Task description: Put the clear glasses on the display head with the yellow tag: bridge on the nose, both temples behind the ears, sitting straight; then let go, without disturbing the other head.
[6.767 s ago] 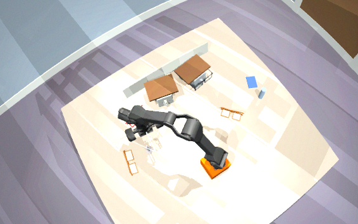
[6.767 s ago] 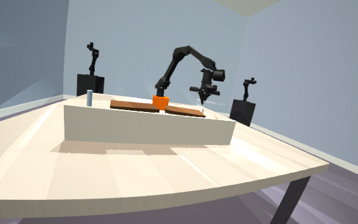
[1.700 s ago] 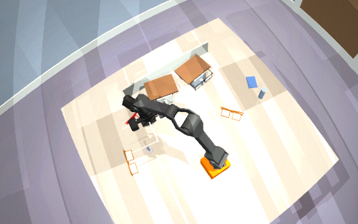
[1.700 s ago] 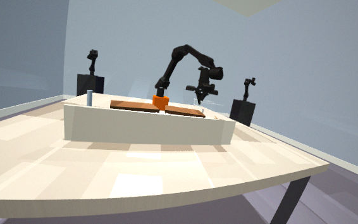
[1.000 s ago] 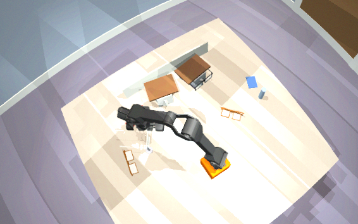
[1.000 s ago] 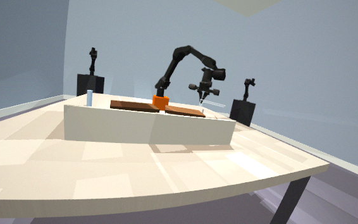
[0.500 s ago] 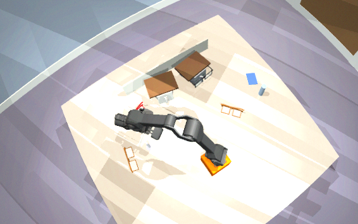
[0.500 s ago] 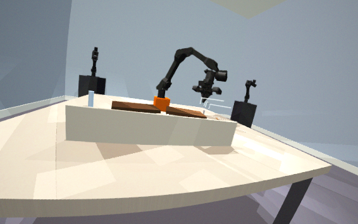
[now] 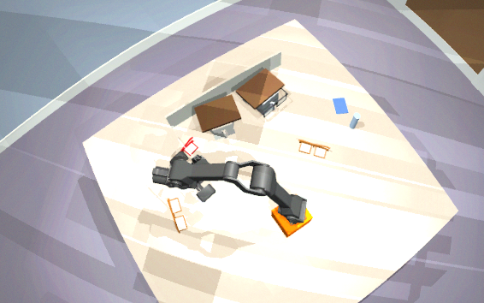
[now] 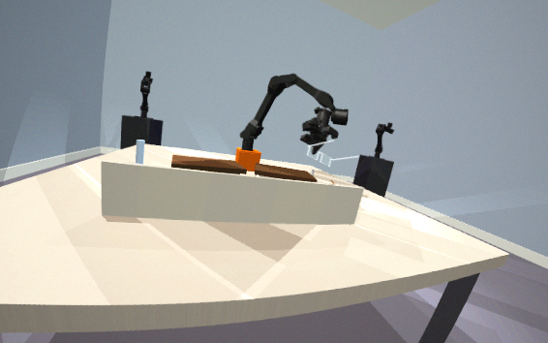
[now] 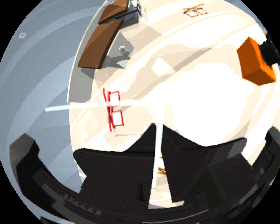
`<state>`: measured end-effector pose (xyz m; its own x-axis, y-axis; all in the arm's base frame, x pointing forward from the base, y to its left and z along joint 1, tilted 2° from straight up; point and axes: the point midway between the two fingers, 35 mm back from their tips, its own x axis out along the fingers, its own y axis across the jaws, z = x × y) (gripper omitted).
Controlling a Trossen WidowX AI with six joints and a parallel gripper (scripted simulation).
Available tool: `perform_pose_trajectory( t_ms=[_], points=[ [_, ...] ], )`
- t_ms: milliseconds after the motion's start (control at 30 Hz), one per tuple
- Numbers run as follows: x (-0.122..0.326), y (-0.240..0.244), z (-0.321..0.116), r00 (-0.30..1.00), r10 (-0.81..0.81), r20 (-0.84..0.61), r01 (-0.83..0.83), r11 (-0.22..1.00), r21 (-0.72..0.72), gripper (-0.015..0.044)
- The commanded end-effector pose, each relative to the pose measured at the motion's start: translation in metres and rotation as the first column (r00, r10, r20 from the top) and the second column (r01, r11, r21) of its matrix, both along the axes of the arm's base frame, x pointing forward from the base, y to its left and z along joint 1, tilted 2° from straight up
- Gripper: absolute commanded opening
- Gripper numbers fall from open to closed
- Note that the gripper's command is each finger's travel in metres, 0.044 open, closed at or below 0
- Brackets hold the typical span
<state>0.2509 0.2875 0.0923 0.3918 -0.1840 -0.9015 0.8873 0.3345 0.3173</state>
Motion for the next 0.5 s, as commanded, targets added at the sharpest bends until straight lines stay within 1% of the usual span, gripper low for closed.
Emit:
perform_pose_trajectory(
  t_ms=[0,233,467],
  points=[
    [-0.006,0.002,0.005,0.994,-0.094,0.056,0.092,0.995,0.045,0.0],
    [-0.015,0.007,0.011,0.954,-0.265,0.138,0.245,0.959,0.145,0.0],
    [-0.024,0.011,0.018,0.882,-0.428,0.194,0.372,0.888,0.27,0.0]
  ],
)
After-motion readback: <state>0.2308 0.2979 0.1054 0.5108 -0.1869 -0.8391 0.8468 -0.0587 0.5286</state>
